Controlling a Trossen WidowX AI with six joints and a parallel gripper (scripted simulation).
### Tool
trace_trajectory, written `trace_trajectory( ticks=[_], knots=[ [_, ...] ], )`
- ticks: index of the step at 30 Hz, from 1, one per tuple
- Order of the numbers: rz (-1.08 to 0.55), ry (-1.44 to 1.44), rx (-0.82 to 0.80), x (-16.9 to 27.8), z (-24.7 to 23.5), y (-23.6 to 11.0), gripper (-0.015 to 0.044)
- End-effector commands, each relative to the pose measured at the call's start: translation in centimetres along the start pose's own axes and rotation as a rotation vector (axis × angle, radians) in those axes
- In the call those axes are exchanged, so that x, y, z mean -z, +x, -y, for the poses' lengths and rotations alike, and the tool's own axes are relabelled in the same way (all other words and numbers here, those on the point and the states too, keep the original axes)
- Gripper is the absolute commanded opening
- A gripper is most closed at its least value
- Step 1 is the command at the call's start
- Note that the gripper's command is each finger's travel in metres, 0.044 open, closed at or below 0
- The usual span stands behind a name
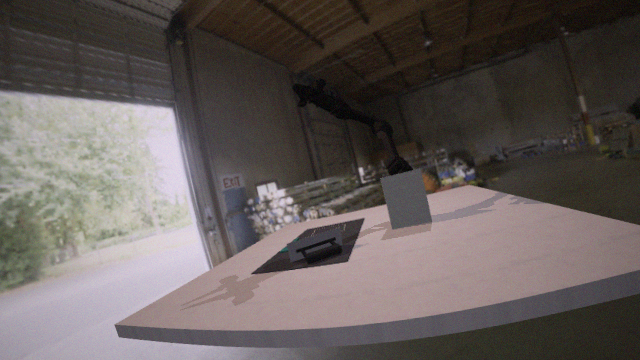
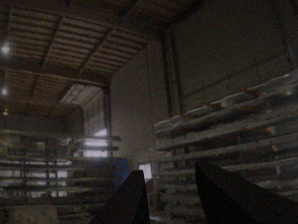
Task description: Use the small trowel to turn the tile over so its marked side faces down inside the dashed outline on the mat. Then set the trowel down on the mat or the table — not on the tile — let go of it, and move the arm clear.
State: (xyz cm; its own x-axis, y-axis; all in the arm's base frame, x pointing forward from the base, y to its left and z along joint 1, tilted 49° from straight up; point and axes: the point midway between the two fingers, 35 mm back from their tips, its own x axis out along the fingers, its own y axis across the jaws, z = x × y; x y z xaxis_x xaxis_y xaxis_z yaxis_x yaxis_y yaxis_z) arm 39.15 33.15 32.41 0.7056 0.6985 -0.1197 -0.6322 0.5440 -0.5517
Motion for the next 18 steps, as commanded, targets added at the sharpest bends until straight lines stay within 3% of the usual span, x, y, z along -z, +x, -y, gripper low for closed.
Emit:
trace_trajectory(
  ticks=[1,18],
  knots=[
    [-0.114,0.066,-0.024,3.6,-1.3,1.5,0.01],
    [-0.605,0.299,-0.075,18.8,-8.0,3.8,0.01]
  ],
)
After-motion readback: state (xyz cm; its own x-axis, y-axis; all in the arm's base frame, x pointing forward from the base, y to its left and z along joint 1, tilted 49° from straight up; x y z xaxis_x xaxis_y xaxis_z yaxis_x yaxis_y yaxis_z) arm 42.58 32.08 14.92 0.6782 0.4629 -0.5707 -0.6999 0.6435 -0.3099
